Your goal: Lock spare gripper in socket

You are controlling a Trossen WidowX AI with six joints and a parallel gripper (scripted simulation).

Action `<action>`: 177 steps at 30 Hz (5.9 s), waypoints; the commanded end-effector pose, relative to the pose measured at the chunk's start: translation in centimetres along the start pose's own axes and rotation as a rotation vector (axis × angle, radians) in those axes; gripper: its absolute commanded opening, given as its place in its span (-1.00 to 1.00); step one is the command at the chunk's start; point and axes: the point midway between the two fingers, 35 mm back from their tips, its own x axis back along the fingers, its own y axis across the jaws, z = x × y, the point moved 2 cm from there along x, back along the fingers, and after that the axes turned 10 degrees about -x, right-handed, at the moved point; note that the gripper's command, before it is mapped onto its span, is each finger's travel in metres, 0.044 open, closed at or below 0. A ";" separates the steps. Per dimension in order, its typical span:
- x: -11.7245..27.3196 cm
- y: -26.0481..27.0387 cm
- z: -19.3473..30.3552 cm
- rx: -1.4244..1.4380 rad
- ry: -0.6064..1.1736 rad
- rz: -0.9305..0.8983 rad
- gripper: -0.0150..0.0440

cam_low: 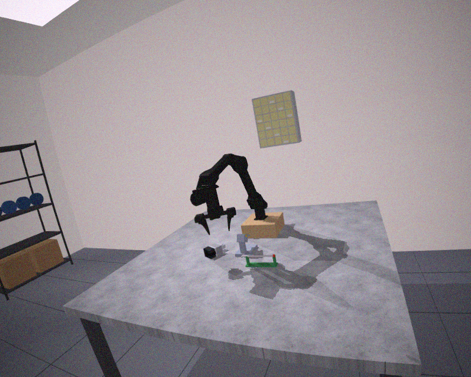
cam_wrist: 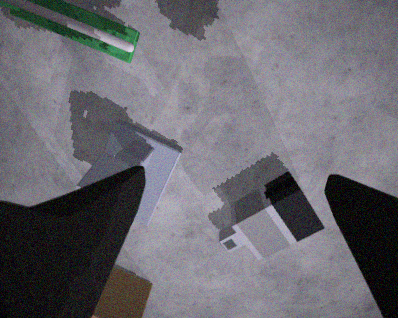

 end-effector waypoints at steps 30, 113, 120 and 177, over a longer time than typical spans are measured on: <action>-8.1 -8.0 9.3 -0.916 0.038 0.063 1.00; -9.1 -7.6 9.5 -1.225 0.029 0.069 -0.49; -9.1 -7.5 9.6 -1.398 0.023 0.073 -0.49; -8.7 -6.6 10.5 -2.807 -0.037 0.094 -0.49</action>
